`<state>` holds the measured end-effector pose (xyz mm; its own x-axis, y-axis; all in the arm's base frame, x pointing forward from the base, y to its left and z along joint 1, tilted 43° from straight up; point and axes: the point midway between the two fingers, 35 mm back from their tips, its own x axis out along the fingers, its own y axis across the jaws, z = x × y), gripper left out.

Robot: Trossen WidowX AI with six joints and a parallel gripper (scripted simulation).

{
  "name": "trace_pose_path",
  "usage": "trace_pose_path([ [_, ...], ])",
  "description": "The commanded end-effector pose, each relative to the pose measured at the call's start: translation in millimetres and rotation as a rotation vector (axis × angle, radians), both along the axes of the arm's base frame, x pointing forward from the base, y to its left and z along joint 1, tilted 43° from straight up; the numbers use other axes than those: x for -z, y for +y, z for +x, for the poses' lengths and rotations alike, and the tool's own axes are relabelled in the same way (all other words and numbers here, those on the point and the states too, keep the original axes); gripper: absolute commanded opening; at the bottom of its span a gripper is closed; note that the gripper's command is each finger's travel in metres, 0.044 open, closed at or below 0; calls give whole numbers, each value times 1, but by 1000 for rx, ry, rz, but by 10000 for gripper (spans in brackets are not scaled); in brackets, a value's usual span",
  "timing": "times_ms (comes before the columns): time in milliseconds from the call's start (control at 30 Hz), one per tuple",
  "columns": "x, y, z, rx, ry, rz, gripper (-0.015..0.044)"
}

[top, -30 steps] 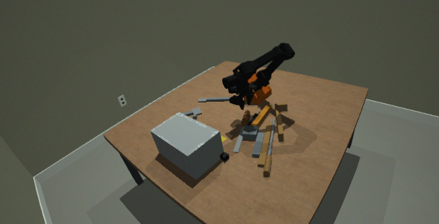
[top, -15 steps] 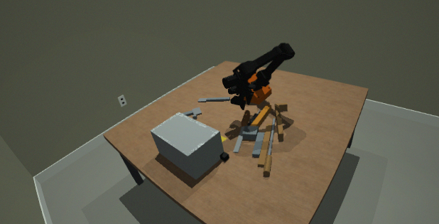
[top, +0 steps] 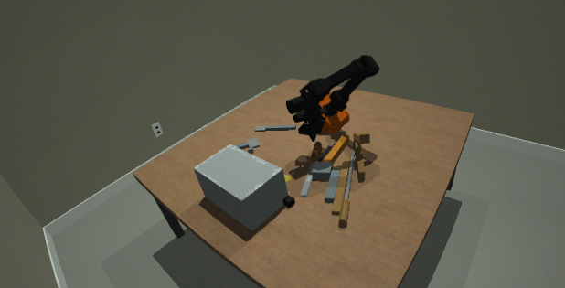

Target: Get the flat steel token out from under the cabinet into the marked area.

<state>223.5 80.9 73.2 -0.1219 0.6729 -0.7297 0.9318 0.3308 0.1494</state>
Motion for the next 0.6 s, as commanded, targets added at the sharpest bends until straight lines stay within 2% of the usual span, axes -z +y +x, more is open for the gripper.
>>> trace_pose_path([
  [0,0,0,0,-23,-21,2,270],
  [567,0,0,0,-121,-111,18,270],
])
